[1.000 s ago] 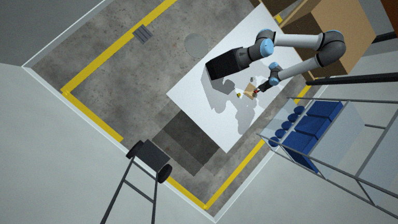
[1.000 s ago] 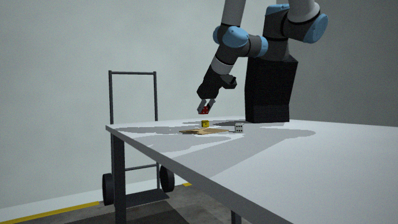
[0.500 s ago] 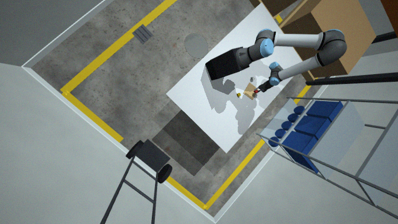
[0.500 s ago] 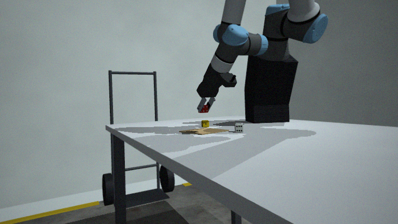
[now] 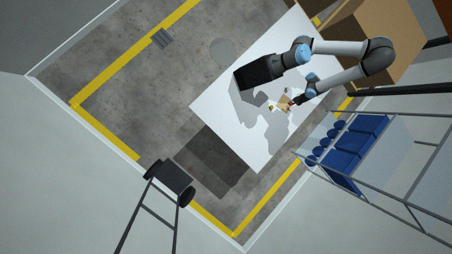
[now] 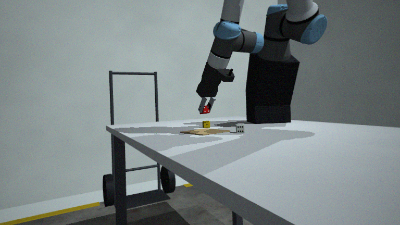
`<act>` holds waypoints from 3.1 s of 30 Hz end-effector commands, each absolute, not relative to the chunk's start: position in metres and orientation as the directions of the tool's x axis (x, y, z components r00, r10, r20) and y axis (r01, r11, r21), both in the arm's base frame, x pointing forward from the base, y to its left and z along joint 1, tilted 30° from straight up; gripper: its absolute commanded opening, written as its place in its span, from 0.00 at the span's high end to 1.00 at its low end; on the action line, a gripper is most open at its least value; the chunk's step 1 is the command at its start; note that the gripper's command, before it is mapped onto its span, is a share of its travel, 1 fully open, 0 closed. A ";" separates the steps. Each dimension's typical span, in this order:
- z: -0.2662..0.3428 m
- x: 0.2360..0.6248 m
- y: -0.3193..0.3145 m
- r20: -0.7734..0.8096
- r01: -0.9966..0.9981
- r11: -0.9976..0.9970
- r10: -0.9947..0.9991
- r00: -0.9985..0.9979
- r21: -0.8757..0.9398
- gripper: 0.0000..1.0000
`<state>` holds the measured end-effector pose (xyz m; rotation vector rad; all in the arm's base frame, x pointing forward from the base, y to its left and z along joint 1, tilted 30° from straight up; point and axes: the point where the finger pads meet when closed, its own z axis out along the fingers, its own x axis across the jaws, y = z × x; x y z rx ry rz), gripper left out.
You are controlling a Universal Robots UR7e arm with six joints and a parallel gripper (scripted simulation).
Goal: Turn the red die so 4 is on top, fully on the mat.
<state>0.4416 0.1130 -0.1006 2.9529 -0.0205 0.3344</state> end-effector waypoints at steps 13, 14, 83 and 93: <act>-0.098 0.443 0.112 0.235 -0.004 -0.999 0.008 0.972 0.051 0.43; -0.098 0.443 0.112 0.235 -0.003 -0.999 0.008 0.972 0.048 0.43; -0.101 0.443 0.105 0.230 0.158 -0.768 0.014 0.973 -0.620 0.43; -0.100 0.444 0.104 0.235 0.164 -0.741 0.008 0.972 -0.651 0.43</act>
